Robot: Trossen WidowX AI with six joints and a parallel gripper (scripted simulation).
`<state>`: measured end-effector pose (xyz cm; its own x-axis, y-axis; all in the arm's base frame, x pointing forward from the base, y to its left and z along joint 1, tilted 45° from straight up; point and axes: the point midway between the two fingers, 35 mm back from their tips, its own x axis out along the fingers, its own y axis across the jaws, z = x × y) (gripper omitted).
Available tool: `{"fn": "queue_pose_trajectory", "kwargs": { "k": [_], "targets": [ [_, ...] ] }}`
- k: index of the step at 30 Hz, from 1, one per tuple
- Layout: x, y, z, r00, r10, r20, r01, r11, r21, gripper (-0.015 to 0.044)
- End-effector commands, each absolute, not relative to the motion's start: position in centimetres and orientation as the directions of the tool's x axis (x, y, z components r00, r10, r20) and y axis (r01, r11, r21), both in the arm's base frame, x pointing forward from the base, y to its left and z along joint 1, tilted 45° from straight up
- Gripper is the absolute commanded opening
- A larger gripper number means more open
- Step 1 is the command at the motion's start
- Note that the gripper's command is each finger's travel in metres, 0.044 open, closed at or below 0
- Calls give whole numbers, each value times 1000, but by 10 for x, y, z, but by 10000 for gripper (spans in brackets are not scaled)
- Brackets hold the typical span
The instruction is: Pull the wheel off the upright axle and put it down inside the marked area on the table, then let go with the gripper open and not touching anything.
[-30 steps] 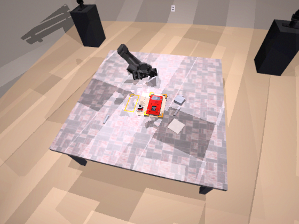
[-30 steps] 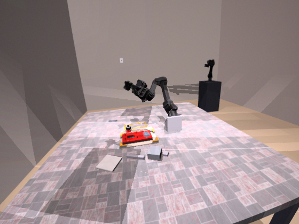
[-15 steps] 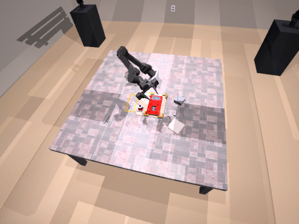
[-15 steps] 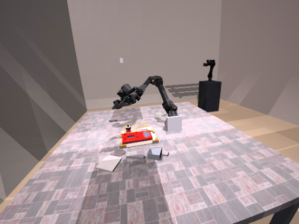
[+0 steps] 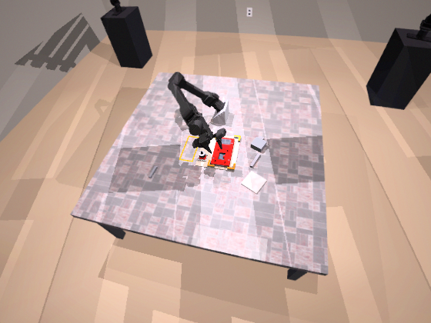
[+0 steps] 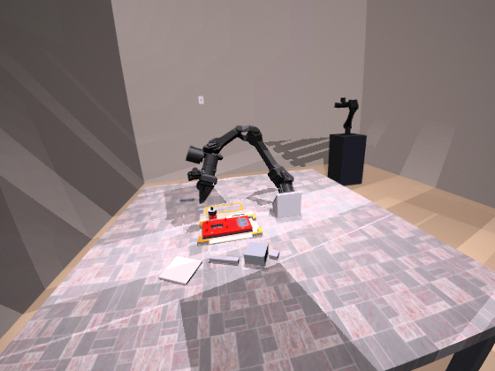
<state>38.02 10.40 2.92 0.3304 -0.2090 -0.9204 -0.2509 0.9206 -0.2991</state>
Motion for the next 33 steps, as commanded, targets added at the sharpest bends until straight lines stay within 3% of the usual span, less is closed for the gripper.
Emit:
{"fn": "queue_pose_trajectory", "kwargs": {
  "k": [1,5,18,33],
  "targets": [
    [366,46,61,104,-594,-798,-42,799,-600,300],
    [362,30,79,46,-701,-712,-13,712,-702,300],
    [362,29,76,46,-701,-712,-13,712,-702,300],
    [362,-19,24,46,-703,-710,-13,710,-704,300]
  ]
}}
